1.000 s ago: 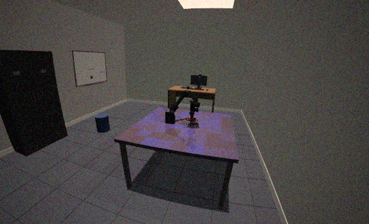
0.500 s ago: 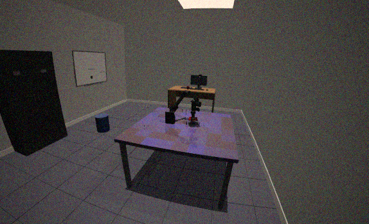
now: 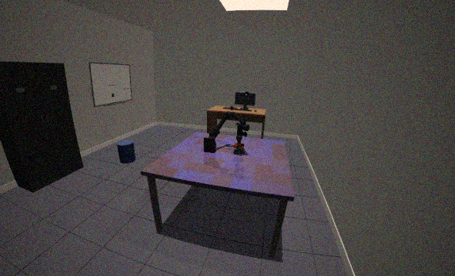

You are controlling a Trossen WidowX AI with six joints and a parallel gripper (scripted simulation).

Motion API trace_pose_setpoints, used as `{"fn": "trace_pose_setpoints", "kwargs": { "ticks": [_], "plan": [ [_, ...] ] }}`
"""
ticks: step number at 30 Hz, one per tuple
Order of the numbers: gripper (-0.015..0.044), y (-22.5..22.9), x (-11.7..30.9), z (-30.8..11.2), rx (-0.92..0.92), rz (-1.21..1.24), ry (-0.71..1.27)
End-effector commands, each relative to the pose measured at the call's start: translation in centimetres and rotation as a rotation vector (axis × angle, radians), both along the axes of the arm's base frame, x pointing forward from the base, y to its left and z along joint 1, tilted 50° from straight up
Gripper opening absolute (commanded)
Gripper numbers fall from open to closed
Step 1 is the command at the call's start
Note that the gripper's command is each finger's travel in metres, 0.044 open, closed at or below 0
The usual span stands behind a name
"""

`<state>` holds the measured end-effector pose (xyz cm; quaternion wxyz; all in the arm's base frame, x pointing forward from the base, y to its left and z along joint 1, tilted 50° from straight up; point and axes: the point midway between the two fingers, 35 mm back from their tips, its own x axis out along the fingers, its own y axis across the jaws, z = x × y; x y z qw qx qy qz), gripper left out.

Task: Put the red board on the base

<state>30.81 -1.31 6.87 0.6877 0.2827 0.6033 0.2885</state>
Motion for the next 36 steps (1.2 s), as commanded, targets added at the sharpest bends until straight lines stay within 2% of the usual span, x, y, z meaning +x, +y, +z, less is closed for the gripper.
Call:
{"fn": "trace_pose_setpoints", "kwargs": {
  "ticks": [1,16,36],
  "plan": [
    [0.0,0.6,0.2,0.7,0.007,-0.002,0.0],
    [0.0,3.2,0.4,3.3,0.025,0.002,0.001],
    [0.0,3.7,0.4,2.8,0.021,0.003,0.003]
  ]
}}
